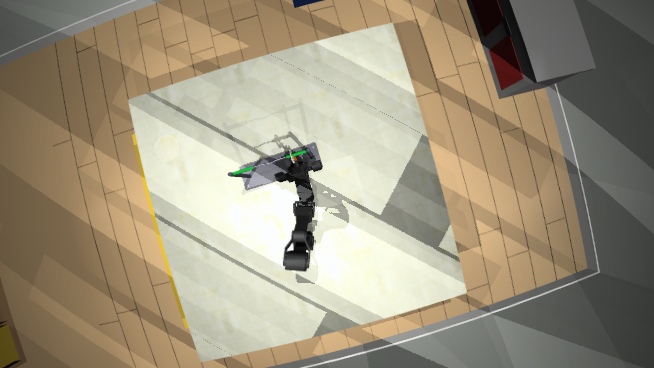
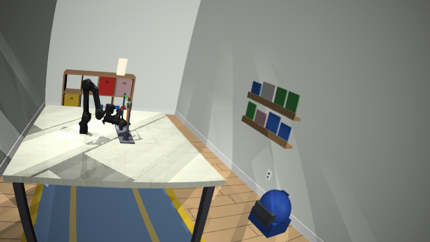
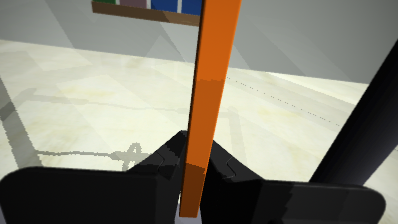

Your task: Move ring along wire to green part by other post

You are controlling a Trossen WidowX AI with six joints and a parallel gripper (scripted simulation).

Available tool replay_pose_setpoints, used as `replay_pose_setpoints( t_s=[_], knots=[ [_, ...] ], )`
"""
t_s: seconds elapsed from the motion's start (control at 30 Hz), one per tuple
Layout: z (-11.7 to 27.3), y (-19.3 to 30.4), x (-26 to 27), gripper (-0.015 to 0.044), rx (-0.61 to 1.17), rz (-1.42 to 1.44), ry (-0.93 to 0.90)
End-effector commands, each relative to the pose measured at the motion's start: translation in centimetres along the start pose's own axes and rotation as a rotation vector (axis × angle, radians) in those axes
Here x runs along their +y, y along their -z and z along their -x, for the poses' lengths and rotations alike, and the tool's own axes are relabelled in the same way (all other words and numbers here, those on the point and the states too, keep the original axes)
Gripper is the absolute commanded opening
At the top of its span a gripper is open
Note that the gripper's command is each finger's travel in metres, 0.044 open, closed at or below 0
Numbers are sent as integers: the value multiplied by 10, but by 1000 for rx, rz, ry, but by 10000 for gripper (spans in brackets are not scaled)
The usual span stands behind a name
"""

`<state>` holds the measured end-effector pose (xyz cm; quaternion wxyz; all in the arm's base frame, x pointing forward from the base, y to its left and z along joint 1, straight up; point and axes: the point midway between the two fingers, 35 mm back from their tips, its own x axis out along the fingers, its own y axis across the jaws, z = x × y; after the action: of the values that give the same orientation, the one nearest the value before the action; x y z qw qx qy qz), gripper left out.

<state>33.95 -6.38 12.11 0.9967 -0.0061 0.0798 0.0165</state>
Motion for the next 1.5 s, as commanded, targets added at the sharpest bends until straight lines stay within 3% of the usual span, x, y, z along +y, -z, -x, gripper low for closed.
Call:
replay_pose_setpoints(
  t_s=[0.0, 1.47],
  knots=[
    [0, -3, 0, -150, -1, 1, 1],
    [2, -17, 16, -150, 2, -1, -1]
  ],
)
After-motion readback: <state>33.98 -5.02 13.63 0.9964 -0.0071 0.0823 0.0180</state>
